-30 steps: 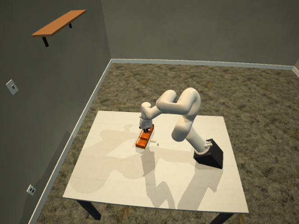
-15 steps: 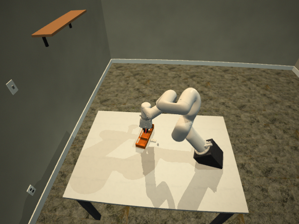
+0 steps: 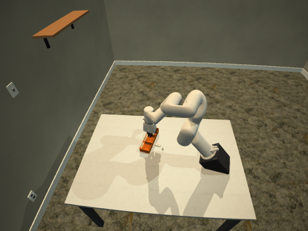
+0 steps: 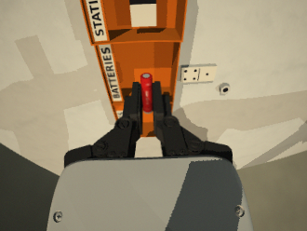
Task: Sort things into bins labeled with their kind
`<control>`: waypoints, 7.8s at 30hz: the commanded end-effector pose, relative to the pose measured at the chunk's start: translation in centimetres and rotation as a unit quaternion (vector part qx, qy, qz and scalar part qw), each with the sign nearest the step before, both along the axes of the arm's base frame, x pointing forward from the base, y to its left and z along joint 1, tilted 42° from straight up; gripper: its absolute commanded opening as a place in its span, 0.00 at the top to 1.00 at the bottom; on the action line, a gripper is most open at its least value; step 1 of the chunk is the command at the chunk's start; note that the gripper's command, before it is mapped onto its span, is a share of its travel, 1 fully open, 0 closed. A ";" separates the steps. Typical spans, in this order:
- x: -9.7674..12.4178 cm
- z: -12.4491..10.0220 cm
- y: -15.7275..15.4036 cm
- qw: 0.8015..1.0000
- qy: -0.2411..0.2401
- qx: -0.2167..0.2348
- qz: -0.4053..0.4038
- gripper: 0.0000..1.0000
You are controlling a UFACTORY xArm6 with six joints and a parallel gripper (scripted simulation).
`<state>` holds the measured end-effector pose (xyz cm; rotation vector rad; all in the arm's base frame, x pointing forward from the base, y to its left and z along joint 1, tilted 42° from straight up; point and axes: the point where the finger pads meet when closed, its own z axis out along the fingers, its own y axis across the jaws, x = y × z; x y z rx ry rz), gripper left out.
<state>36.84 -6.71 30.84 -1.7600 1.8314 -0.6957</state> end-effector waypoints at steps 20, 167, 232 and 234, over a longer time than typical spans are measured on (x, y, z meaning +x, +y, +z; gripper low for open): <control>1.7 -1.6 0.0 1.000 -0.001 -0.001 -0.001 1.00; -5.3 -4.6 2.2 0.734 -0.015 0.454 -0.505 0.59; -0.8 -9.6 2.1 0.734 -0.014 0.454 -0.505 0.59; -0.8 -9.6 2.1 0.734 -0.014 0.454 -0.505 0.59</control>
